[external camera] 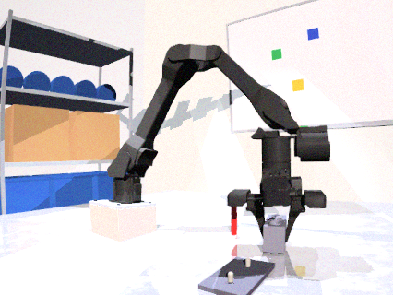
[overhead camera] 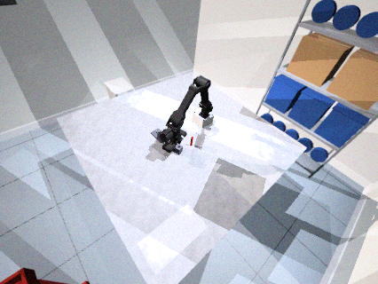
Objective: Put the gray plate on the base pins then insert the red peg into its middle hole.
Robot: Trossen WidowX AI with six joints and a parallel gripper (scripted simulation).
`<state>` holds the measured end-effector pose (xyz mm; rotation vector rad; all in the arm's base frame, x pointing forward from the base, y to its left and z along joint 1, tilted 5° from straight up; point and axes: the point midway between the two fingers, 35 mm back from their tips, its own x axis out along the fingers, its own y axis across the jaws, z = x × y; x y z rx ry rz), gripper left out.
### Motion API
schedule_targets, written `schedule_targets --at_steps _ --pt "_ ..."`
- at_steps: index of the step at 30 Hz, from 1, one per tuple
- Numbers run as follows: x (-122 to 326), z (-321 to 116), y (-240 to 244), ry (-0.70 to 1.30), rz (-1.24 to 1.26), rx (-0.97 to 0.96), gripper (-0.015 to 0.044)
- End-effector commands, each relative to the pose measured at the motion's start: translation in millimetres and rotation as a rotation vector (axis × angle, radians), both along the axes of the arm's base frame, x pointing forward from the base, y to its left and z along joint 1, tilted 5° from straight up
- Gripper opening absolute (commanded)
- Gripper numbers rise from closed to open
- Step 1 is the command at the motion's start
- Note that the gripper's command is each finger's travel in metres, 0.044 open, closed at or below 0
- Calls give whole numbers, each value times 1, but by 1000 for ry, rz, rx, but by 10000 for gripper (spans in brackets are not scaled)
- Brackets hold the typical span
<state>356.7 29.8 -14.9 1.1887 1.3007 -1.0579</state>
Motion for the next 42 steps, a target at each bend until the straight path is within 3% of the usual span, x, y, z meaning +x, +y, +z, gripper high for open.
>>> schedule_targets --at_steps 1,42 --pt "4 14 -1 -10 -2 4 0" --pt "-5 129 -20 -10 -2 3 0"
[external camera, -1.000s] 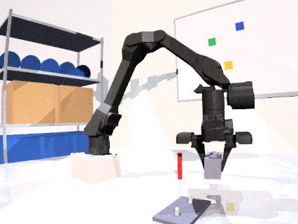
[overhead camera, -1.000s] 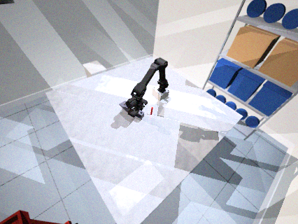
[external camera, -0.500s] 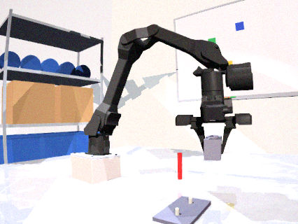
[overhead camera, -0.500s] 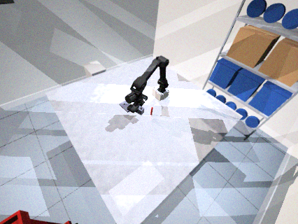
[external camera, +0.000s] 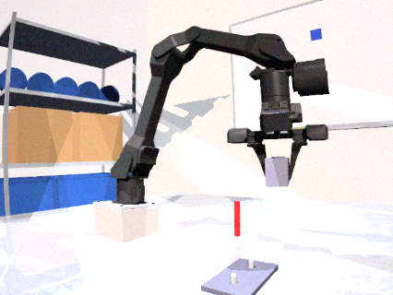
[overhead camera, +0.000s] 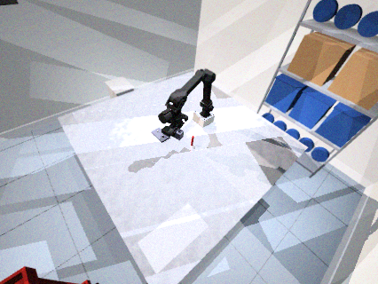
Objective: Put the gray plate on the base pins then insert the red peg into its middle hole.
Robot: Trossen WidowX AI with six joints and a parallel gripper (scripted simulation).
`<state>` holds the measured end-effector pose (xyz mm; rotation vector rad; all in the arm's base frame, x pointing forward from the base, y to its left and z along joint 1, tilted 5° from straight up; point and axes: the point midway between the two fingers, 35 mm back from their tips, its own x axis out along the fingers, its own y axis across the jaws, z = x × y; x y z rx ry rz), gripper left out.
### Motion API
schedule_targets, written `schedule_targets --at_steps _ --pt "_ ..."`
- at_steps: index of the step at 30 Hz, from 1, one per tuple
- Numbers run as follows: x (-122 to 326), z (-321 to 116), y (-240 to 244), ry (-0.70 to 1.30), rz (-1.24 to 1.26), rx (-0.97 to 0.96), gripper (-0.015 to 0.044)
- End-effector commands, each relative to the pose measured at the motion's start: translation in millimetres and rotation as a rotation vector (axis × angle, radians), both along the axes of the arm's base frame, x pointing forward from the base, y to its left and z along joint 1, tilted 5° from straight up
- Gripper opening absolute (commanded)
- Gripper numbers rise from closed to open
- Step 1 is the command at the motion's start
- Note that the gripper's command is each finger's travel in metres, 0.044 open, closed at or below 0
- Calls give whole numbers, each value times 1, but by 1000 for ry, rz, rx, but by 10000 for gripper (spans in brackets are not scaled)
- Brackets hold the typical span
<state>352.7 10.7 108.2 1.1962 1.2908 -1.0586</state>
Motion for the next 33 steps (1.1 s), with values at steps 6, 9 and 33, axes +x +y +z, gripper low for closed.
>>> schedule_targets --at_steps 6,9,33 --pt "0 -1 -11 -2 -8 2 0" --pt "1 -5 -19 -1 -18 1 0" --pt "-1 -46 -85 7 -122 -3 0"
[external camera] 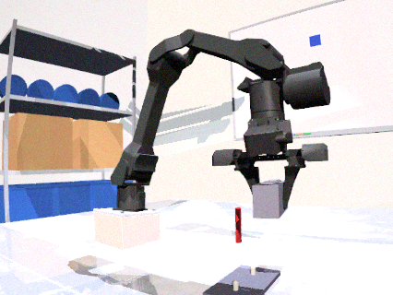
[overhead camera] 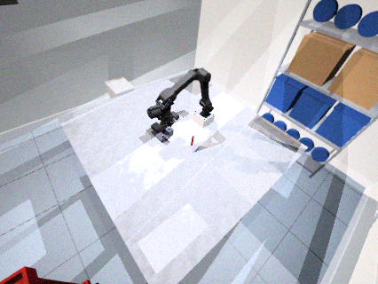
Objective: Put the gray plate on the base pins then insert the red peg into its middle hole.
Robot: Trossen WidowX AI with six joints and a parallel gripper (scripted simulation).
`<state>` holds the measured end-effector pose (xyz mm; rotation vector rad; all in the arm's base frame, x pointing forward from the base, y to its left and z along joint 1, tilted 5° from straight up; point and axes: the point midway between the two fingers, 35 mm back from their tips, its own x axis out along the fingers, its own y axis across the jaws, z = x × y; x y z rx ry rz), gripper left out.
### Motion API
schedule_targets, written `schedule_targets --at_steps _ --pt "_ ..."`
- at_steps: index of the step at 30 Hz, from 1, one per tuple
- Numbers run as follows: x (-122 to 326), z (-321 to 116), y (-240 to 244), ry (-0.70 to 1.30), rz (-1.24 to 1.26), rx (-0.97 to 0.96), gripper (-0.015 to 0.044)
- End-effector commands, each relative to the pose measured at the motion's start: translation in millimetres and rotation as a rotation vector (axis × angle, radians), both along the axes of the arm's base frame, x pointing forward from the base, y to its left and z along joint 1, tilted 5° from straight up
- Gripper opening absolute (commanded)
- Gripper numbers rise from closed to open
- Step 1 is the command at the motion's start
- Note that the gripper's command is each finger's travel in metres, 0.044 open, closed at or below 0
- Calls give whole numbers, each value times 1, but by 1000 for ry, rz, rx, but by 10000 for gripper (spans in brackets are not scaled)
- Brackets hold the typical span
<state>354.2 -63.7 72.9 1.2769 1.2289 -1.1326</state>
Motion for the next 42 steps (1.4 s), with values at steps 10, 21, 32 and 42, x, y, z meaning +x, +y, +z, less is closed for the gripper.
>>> schedule_targets --at_steps 10,21,32,42 --pt "-9 -28 -38 19 -65 4 0" --pt "-19 -47 -67 24 -121 6 0" --pt "-22 -52 -73 25 -133 6 0" --pt "-22 -52 -73 25 -133 6 0"
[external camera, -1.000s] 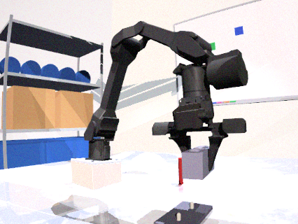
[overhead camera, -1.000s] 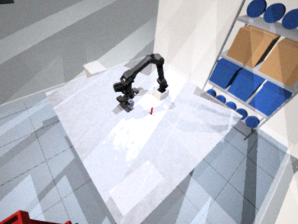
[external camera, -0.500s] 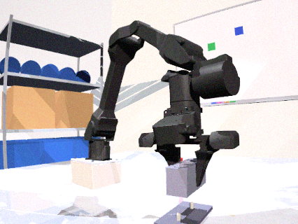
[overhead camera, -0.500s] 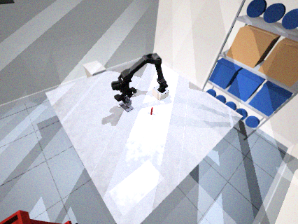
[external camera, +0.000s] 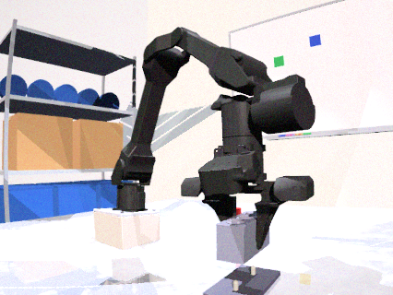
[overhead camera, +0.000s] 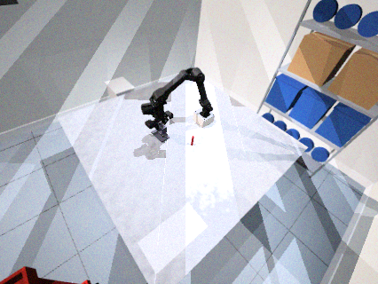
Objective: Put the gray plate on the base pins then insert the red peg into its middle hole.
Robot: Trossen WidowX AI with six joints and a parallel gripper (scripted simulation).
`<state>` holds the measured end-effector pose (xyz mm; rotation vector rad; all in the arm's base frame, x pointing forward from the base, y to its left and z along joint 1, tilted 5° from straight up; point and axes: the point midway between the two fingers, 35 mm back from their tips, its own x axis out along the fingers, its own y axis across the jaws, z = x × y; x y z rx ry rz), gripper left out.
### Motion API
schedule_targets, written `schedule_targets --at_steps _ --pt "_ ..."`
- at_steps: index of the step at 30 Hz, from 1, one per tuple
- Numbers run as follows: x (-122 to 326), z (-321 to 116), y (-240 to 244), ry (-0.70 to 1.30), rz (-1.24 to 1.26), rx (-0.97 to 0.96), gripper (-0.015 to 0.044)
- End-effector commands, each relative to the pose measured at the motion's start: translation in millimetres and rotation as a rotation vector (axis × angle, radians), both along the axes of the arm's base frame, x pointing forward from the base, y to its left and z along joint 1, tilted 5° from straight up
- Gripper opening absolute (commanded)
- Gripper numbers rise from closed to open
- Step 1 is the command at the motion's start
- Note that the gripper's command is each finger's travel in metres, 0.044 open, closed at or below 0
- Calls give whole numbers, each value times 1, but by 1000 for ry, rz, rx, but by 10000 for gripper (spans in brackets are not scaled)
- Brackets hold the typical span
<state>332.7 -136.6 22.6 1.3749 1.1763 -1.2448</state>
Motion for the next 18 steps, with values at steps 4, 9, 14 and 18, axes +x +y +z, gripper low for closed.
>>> schedule_targets --at_steps 4,9,14,18 --pt "0 -1 0 3 5 -1 0" --pt "0 -1 0 3 5 -1 0" --pt "-1 -2 0 3 5 -1 0" --pt "-1 -5 0 3 5 -1 0"
